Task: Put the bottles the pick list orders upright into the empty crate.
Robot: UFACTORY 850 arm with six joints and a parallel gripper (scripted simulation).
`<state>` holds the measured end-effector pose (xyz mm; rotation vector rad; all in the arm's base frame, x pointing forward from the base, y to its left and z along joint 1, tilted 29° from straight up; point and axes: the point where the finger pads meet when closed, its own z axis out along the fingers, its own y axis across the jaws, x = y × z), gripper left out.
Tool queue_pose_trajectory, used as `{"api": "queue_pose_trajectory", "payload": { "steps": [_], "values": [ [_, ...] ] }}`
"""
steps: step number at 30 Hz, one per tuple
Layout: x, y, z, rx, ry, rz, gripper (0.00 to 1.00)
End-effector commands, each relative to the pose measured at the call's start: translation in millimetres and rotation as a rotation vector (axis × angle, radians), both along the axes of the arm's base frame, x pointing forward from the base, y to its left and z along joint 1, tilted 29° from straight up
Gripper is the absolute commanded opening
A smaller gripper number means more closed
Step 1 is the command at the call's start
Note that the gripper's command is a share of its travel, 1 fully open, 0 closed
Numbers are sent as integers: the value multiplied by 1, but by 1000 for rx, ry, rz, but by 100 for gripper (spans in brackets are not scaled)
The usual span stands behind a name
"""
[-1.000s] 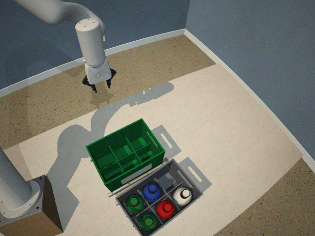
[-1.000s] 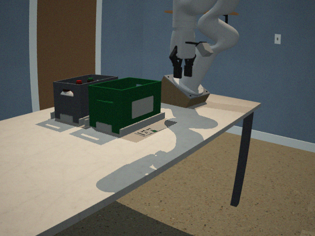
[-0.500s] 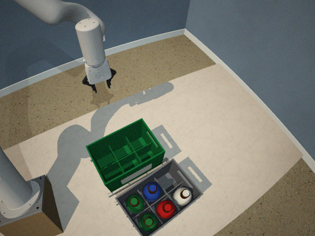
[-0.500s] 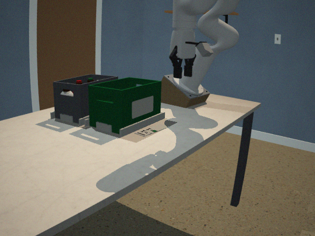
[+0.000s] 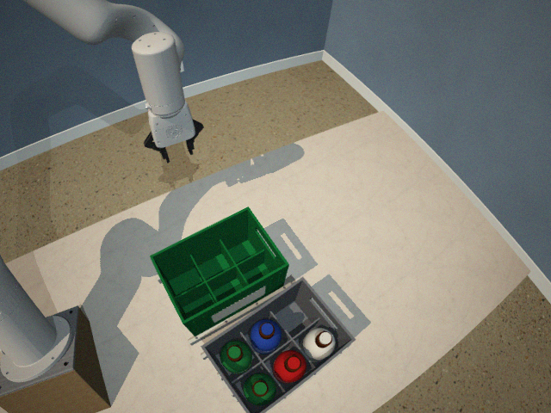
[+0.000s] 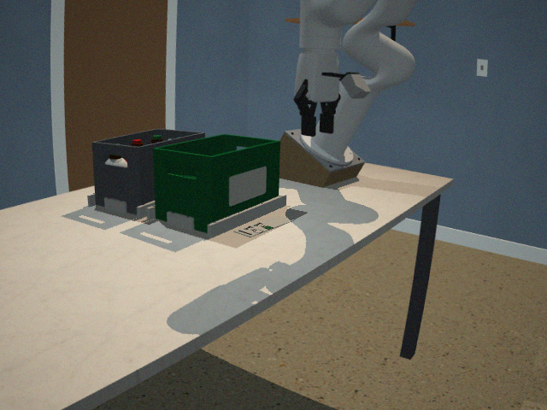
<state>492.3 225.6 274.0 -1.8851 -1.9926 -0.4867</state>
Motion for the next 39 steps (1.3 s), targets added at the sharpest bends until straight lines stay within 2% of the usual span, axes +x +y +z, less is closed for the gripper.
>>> {"api": "queue_pose_trajectory", "payload": {
  "steps": [1, 7, 11, 13, 39],
  "values": [
    [1, 0, 1, 0, -2, 0, 65],
    [1, 0, 1, 0, -2, 0, 65],
    [3, -19, -6, -2, 62, -117, 65],
    [3, -19, -6, -2, 62, -117, 65],
    [18, -130, -49, -16, 434, -803, 65]
  ]
}}
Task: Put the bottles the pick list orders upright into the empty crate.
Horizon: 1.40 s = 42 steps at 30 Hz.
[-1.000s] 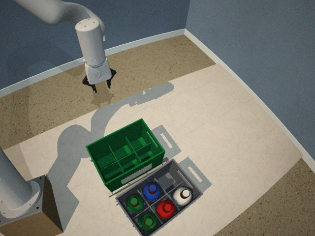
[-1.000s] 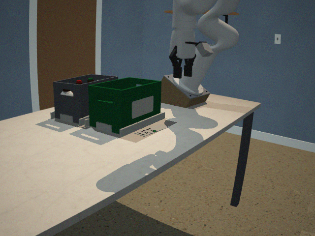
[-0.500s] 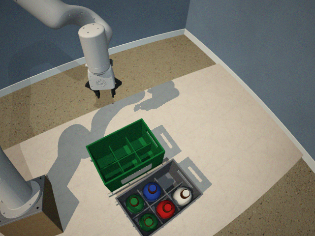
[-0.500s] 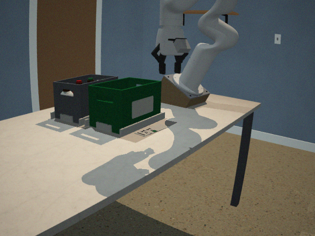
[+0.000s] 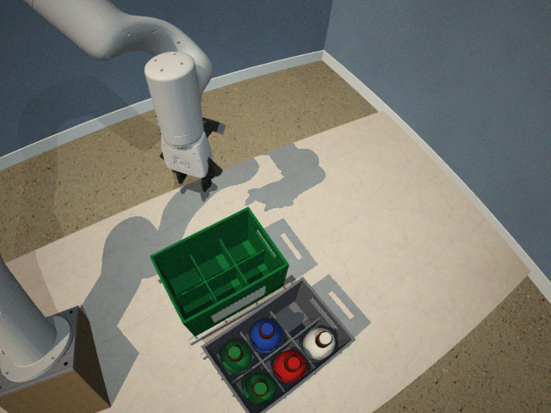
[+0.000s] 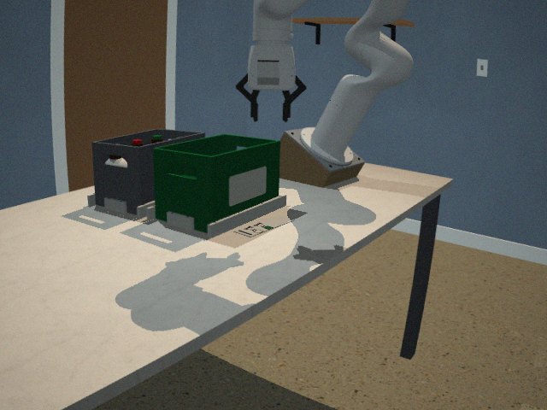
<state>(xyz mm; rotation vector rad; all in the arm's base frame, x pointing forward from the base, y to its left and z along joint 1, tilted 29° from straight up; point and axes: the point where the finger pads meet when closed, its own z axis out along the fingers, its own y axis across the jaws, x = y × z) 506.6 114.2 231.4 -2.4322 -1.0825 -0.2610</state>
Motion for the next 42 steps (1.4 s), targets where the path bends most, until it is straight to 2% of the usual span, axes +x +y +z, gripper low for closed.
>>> {"api": "queue_pose_trajectory", "payload": {
  "steps": [1, 6, 8, 23, 25, 26, 40, 42],
  "values": [
    [4, -23, -8, -8, 78, -135, 65],
    [7, -47, -17, -10, 151, -270, 65],
    [7, -47, -17, -10, 151, -270, 65],
    [16, -116, -43, -17, 383, -694, 65],
    [16, -116, -43, -17, 383, -694, 65],
    [17, -121, -45, -21, 426, -768, 65],
    [26, -186, -70, -23, 612, -1114, 65],
    [26, -186, -70, -23, 612, -1114, 65]
  ]
}}
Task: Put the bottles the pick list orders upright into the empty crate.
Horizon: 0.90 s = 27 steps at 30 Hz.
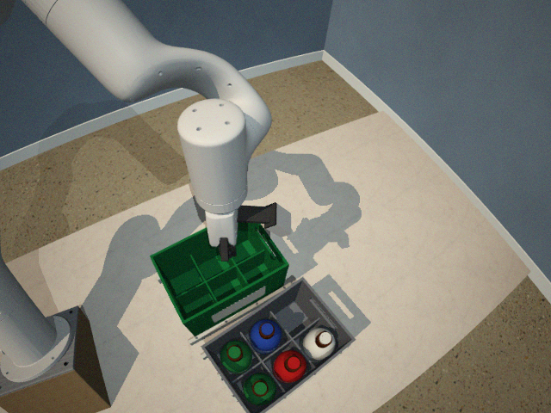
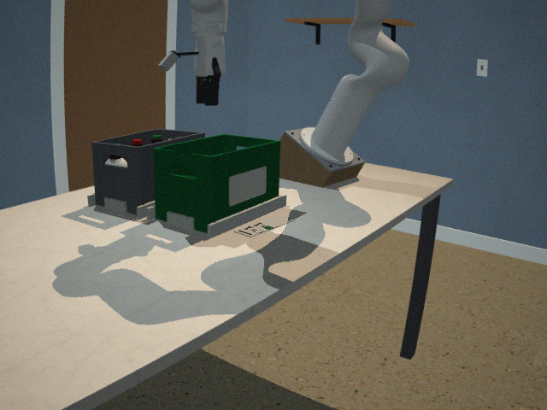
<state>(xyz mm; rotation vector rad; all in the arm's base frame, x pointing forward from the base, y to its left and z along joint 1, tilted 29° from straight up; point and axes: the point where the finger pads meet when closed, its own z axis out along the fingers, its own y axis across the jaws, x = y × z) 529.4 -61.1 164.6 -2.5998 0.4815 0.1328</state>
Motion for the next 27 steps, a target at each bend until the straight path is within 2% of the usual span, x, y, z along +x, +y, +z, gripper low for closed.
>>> {"api": "queue_pose_trajectory", "payload": {
  "steps": [1, 15, 17, 18, 27],
  "values": [
    [3, -15, -5, -7, 84, -132, 65],
    [12, -80, -30, -10, 266, -475, 65],
    [12, -80, -30, -10, 266, -475, 65],
    [13, -85, -31, -12, 309, -549, 65],
    [18, -127, -47, -13, 421, -759, 65]
  ]
}}
